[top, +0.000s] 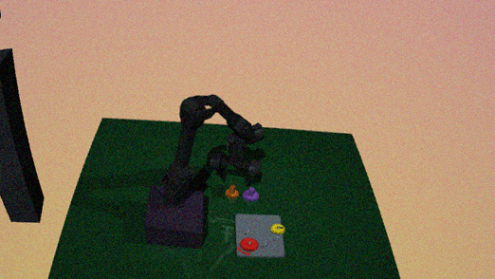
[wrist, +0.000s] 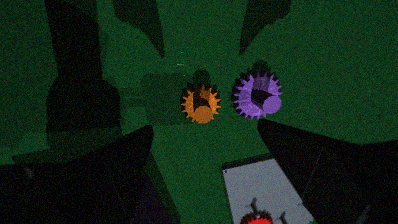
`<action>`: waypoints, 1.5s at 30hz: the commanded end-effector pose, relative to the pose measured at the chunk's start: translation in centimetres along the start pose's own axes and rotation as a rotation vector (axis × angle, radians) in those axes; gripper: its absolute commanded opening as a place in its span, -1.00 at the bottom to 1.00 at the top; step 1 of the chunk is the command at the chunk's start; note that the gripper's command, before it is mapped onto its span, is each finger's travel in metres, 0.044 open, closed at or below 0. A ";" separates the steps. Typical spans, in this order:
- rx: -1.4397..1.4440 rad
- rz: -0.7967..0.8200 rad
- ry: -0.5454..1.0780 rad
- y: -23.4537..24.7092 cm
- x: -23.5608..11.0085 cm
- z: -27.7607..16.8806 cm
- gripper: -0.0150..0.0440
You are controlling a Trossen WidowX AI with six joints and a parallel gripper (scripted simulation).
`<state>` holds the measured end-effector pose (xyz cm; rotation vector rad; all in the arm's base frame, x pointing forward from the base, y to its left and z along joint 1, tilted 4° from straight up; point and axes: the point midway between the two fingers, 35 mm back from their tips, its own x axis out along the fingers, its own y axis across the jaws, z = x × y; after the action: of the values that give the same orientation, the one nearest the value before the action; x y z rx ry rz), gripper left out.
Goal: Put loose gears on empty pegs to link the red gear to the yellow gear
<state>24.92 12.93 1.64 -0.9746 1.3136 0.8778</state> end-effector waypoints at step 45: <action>-0.010 0.003 0.011 0.0 4.3 -0.3 -0.31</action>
<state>25.11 12.65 -2.57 -0.9814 1.3225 0.8829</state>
